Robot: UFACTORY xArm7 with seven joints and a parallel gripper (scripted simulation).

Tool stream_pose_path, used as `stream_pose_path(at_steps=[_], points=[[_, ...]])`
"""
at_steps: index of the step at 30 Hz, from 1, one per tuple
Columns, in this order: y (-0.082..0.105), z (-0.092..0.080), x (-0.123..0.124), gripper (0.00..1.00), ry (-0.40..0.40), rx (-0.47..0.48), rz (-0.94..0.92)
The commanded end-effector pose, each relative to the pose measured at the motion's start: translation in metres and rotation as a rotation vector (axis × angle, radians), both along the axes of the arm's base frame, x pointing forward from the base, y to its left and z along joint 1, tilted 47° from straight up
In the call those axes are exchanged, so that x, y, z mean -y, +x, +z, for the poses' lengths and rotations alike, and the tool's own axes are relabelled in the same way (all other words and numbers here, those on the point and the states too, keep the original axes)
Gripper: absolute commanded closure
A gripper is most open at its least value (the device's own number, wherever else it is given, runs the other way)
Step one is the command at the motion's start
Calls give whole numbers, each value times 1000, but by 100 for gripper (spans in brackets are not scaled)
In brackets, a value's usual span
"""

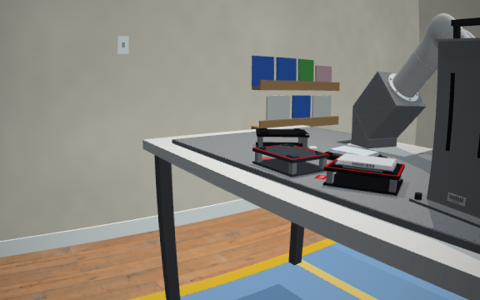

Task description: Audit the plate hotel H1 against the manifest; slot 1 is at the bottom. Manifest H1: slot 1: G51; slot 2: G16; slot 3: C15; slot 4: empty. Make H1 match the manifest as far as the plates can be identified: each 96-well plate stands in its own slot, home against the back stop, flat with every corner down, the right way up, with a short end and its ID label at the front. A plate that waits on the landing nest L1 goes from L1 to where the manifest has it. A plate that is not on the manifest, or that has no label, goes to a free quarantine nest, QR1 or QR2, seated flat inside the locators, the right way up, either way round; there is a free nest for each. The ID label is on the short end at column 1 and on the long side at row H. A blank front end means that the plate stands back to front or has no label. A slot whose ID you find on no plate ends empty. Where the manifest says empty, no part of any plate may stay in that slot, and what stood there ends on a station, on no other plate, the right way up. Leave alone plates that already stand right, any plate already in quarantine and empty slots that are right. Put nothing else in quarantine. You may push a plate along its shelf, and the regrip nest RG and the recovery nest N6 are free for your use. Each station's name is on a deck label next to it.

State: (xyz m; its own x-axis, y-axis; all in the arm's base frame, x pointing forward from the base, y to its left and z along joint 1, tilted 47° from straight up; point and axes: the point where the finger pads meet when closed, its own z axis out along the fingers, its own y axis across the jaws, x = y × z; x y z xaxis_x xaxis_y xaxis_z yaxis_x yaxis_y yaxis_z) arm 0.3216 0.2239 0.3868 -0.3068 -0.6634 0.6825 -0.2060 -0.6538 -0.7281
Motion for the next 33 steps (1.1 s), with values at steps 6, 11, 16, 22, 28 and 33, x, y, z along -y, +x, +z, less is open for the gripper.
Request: stream_pose_path(at_steps=[6,11,16,22,28,33], points=[[0,0,0,100,3,0,-1],[0,0,0,0,3,0,-1],[0,0,0,0,3,0,-1],[0,0,0,0,3,0,-1],[0,0,0,0,3,0,-1],[0,0,0,0,3,0,-1]])
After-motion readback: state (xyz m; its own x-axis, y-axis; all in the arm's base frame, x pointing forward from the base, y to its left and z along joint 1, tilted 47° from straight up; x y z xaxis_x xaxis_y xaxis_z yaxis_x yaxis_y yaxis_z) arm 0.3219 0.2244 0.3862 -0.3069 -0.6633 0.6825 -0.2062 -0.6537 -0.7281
